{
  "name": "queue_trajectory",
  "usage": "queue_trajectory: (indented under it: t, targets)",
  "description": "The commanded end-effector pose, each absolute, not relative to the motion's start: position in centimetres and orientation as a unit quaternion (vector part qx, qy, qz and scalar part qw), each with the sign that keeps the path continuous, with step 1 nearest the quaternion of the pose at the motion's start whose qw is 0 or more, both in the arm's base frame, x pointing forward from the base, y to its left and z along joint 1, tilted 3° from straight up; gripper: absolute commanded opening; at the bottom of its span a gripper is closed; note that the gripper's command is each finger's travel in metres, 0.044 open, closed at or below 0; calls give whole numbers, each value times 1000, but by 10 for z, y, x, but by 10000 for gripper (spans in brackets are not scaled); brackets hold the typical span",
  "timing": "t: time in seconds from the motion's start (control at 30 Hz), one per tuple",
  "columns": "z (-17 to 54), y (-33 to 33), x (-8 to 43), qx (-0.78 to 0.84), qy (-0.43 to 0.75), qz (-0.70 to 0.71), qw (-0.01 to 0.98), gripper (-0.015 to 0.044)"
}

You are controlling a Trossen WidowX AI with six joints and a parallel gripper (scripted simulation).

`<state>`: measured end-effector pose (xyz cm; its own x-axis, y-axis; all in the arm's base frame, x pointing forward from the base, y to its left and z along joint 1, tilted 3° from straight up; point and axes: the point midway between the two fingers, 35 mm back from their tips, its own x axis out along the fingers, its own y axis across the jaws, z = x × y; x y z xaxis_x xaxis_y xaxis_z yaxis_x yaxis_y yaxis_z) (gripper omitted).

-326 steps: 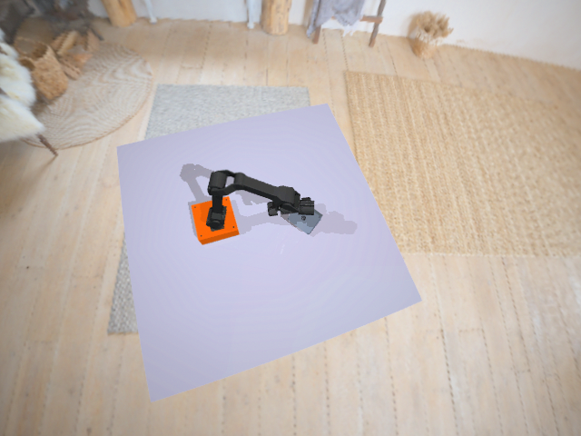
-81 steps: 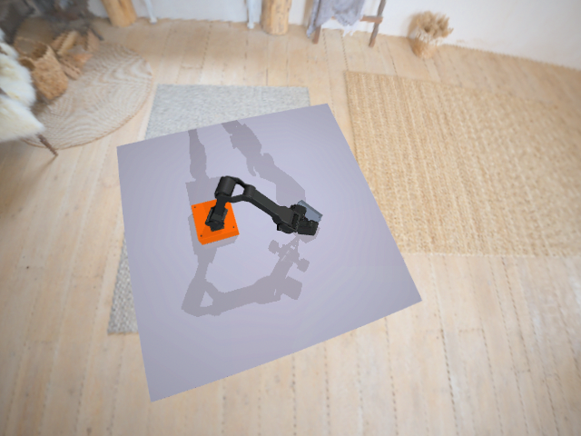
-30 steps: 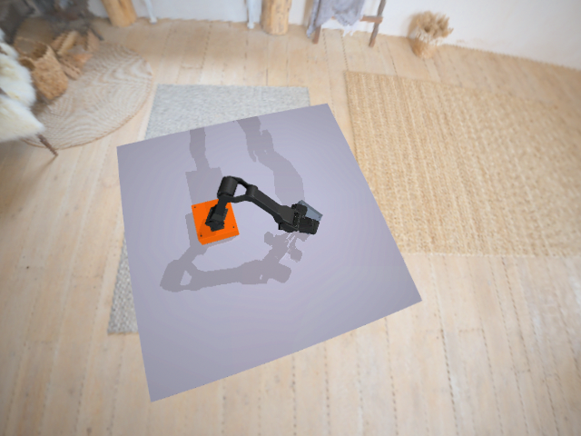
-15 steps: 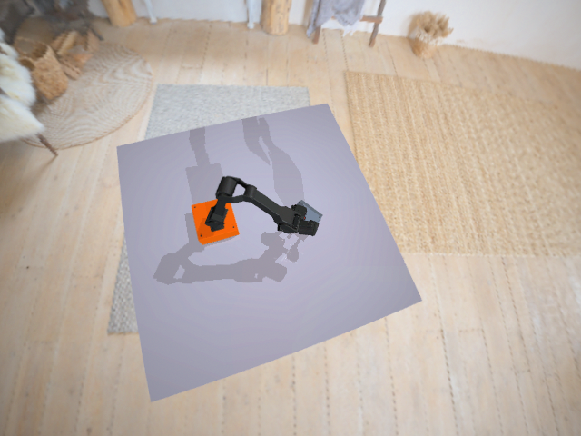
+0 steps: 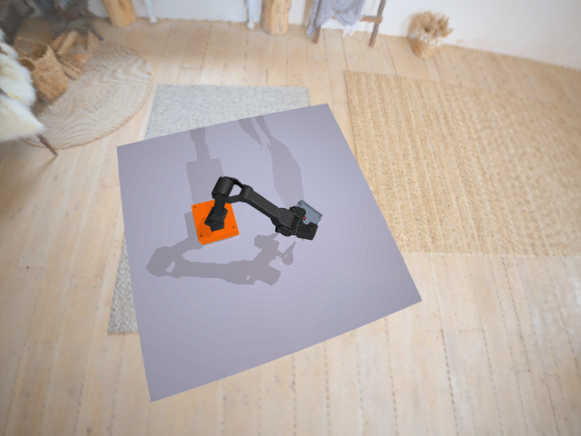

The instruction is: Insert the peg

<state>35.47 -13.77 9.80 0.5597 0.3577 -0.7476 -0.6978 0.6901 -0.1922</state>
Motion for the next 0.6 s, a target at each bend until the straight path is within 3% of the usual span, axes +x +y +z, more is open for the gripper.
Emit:
queue_trajectory:
  t: [0.0, 0.57]
  targets:
    - [106, -141, 350, -244, 349, 311, 850, 440]
    - [130, -157, 329, -241, 350, 312, 849, 440]
